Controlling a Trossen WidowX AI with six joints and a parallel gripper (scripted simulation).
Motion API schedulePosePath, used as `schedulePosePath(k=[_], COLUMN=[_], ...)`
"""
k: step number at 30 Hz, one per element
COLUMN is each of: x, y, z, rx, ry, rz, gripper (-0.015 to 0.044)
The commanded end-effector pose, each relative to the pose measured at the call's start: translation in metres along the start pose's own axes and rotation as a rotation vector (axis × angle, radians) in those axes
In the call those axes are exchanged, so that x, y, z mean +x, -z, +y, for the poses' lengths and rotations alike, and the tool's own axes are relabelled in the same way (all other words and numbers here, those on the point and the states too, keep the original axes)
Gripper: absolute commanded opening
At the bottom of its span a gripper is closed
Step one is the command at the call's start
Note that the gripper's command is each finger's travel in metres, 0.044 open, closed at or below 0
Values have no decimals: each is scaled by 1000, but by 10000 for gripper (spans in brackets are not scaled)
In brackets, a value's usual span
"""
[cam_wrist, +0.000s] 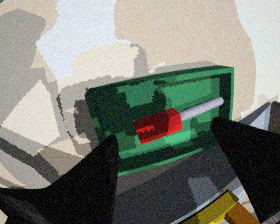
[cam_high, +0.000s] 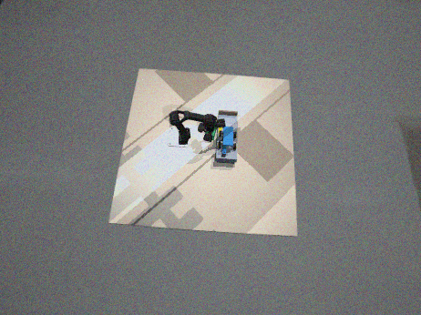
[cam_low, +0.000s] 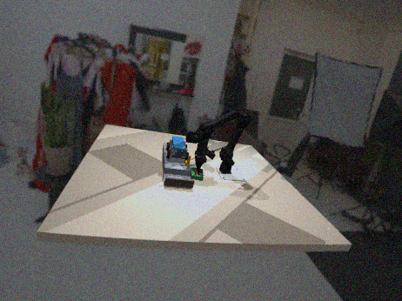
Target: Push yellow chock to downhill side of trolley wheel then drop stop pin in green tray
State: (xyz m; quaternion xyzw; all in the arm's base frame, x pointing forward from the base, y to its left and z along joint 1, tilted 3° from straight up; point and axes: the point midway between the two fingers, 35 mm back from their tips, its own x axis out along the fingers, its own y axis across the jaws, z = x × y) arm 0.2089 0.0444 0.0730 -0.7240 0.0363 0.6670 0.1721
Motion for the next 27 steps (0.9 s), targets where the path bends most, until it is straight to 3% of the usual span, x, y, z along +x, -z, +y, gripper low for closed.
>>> schedulePosePath(k=[1,3,7,27], x=[-15,-21,-29,-84], y=[1,0,0,1], z=[-3,-4,-5,-15], rx=[-7,-8,-8,-8], ry=[8,8,8,9], rz=[12,11,12,12], gripper=[340,340,440,440])
